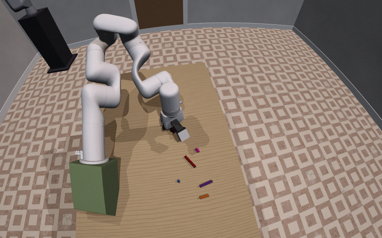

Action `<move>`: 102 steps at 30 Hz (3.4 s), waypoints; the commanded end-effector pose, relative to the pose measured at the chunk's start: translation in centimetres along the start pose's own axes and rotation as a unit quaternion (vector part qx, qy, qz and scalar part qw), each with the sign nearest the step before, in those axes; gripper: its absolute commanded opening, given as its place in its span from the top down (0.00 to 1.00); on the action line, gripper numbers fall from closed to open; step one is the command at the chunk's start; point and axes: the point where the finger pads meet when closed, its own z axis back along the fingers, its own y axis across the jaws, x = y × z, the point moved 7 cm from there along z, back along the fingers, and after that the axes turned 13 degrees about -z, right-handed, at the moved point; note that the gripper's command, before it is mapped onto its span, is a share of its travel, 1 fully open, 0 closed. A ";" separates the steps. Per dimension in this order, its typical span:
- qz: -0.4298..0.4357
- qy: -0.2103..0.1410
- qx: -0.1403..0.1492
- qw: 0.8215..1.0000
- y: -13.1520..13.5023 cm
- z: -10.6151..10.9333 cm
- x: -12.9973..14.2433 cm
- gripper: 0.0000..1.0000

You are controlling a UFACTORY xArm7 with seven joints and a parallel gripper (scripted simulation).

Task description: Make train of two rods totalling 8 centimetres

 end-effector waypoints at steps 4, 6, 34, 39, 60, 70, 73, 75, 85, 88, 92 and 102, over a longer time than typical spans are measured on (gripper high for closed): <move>0.000 0.001 -0.002 1.000 -0.1 -0.2 -0.1 0.96; 0.000 0.001 -0.002 1.000 -0.1 -0.2 -0.1 0.96; 0.000 0.001 -0.002 1.000 -0.1 -0.2 -0.1 0.96; 0.000 0.001 -0.002 1.000 -0.1 -0.2 -0.1 0.96; 0.000 0.001 -0.002 1.000 -0.1 -0.2 -0.1 0.76; 0.000 0.001 -0.002 1.000 -0.1 0.2 -0.1 0.76; 0.000 0.001 -0.002 1.000 -0.1 1.0 -0.1 0.76; 0.000 0.001 -0.002 1.000 -0.1 1.8 -0.1 0.76; 0.000 0.001 -0.002 1.000 -0.1 6.1 -0.1 0.76; 0.000 0.001 -0.002 1.000 -0.1 7.5 -0.1 0.76; 0.000 0.001 -0.002 1.000 0.0 8.6 -0.1 0.76; 0.000 0.001 -0.002 1.000 0.0 8.8 -0.1 0.00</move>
